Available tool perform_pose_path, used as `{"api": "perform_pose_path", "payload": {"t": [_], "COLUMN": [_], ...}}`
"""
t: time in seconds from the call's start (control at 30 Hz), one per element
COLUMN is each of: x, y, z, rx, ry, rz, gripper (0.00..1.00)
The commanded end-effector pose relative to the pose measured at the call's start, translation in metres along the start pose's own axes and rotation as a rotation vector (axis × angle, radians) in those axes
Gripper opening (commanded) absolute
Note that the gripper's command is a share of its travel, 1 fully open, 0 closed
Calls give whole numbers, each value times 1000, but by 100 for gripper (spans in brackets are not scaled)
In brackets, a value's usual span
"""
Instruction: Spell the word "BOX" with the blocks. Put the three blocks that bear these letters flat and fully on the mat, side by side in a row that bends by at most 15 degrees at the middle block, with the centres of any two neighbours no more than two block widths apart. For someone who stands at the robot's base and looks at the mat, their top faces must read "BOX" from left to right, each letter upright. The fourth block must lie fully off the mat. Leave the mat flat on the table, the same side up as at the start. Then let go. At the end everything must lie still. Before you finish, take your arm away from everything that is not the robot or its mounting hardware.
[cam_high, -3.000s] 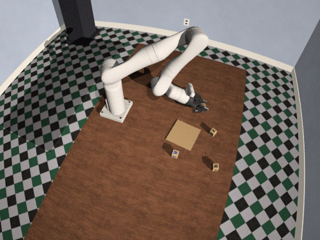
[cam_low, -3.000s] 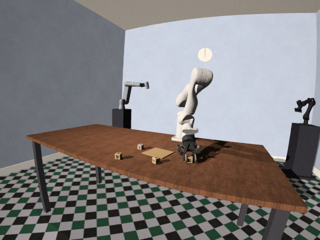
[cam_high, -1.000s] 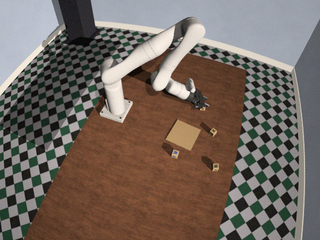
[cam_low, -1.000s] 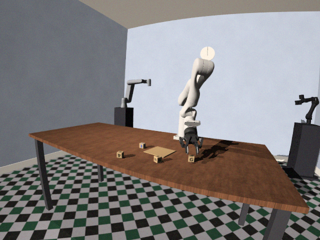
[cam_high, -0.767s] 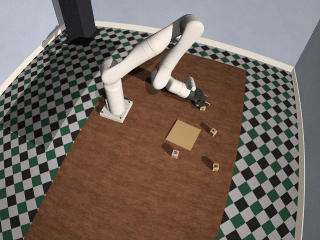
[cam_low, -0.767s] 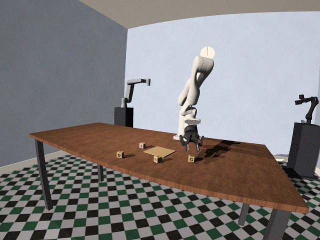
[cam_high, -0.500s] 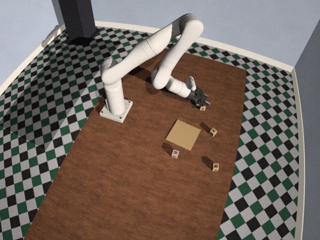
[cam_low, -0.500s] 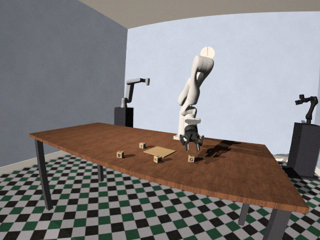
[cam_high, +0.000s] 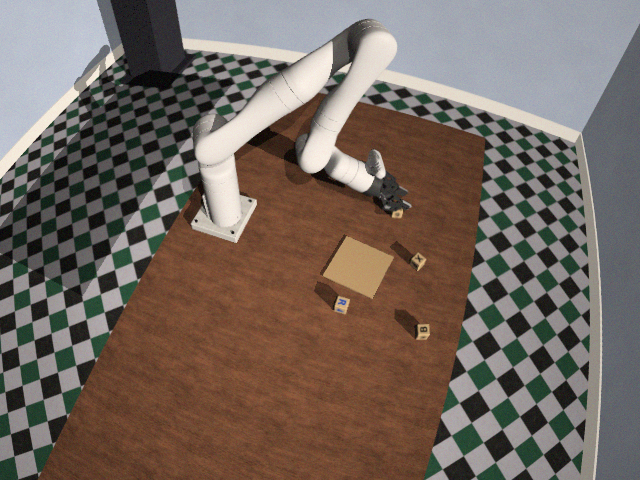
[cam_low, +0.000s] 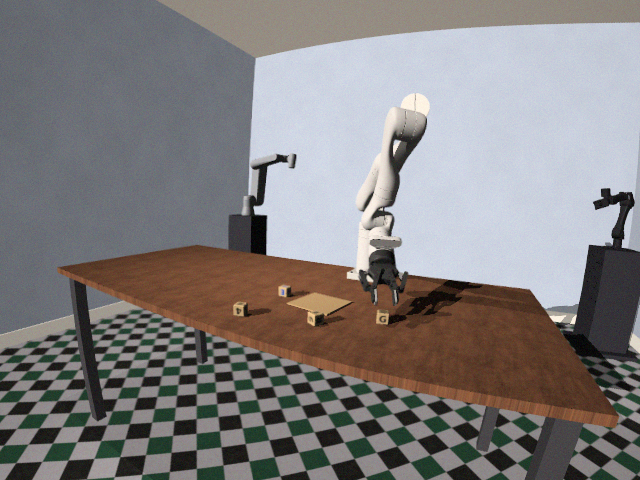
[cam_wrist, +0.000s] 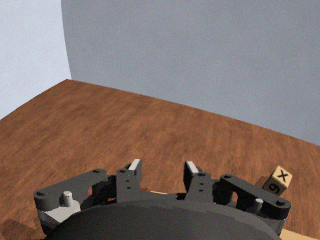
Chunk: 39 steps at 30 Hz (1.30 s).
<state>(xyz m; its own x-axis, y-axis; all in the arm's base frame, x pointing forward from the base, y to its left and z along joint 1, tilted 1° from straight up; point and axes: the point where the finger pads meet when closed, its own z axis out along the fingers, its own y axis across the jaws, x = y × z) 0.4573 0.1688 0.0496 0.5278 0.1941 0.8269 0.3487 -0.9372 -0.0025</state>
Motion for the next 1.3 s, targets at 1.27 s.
{"api": "perform_pose_path", "payload": {"t": [1.27], "x": [14], "y": [0], "z": [-8], "rx": [2], "ry": [-331], "rz": [2], "gripper": [46]}}
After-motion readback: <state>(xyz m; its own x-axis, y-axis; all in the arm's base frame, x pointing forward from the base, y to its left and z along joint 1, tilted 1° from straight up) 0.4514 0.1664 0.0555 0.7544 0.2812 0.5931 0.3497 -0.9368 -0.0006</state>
